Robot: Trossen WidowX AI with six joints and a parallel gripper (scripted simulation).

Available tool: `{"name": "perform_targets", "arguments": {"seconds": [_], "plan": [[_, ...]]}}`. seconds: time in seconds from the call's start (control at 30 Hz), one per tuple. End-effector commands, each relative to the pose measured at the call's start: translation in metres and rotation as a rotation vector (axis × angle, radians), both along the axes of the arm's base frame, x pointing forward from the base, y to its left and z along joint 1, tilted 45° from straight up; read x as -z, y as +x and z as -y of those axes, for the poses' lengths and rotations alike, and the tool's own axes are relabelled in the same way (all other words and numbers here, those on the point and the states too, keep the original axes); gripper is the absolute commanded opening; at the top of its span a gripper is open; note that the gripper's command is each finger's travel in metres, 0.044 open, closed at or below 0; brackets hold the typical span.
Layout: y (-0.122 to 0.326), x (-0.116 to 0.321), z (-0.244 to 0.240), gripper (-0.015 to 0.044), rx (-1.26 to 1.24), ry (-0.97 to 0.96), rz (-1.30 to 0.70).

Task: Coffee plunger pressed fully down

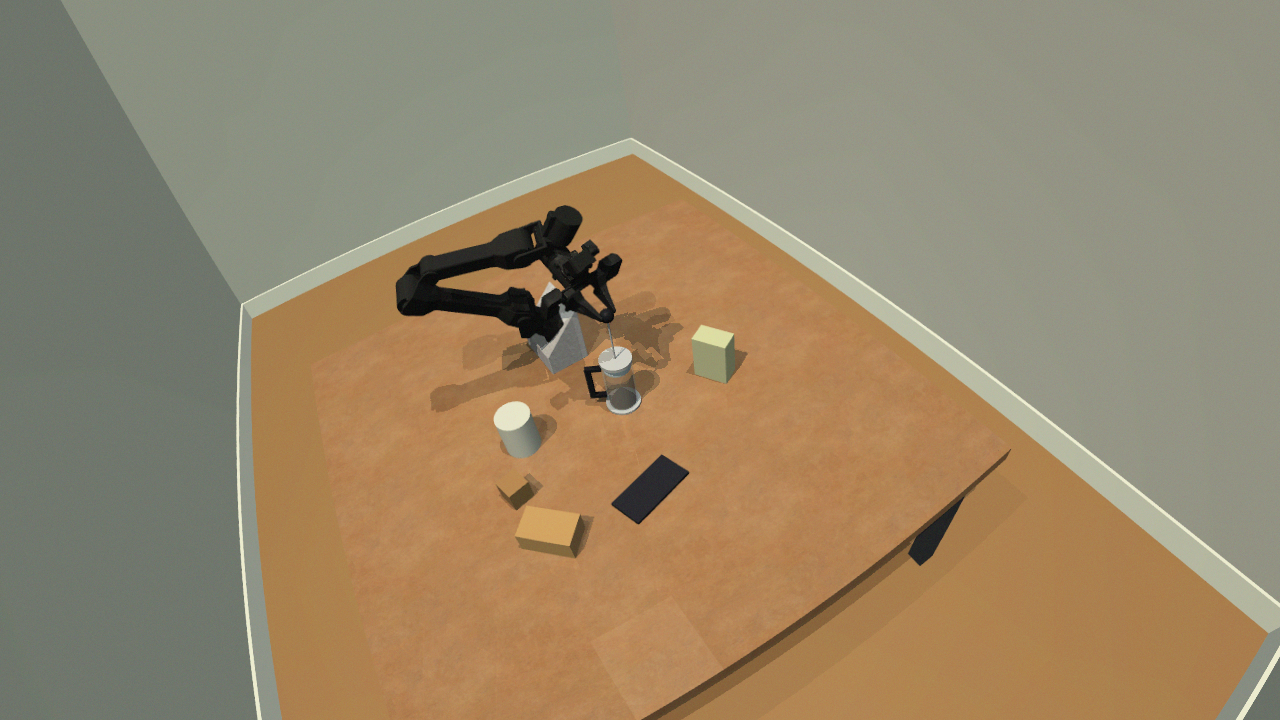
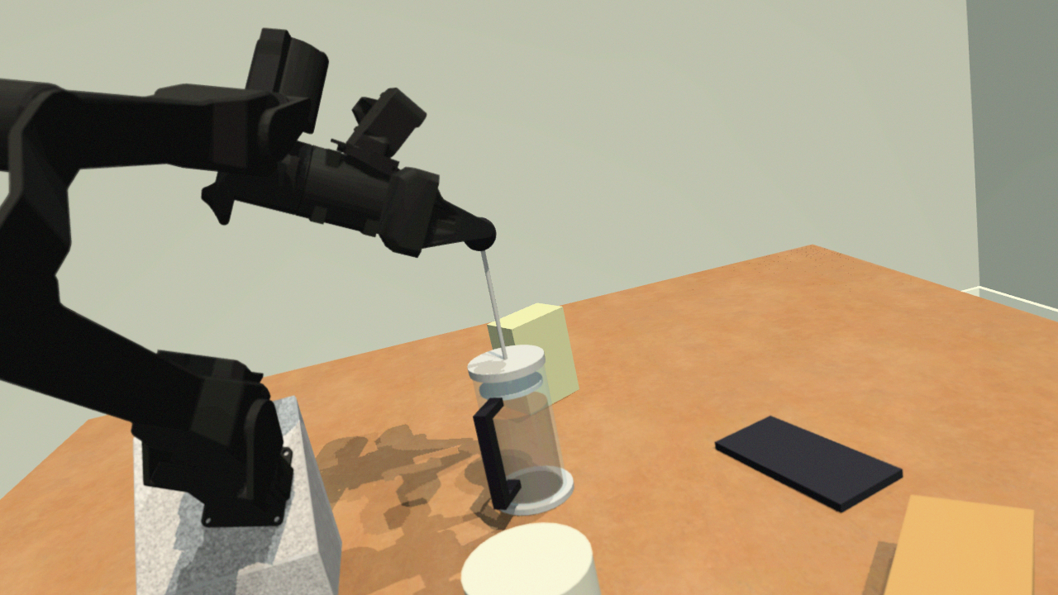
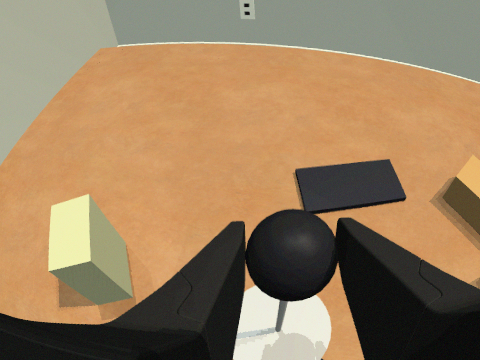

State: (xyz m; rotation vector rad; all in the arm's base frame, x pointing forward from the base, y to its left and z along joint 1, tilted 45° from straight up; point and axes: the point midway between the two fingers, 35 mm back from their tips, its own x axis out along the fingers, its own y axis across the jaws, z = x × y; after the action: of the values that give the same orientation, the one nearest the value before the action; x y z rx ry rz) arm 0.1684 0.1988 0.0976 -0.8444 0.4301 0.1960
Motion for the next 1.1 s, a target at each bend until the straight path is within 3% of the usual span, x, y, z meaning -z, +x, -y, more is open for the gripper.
{"name": "perform_targets", "arguments": {"seconds": [0.0, 1.07], "plan": [[0.001, 0.012, 0.010, 0.0117, 0.007, -0.017, -0.020], [0.016, 0.054, 0.039, 0.0117, 0.006, -0.016, -0.023]]}}
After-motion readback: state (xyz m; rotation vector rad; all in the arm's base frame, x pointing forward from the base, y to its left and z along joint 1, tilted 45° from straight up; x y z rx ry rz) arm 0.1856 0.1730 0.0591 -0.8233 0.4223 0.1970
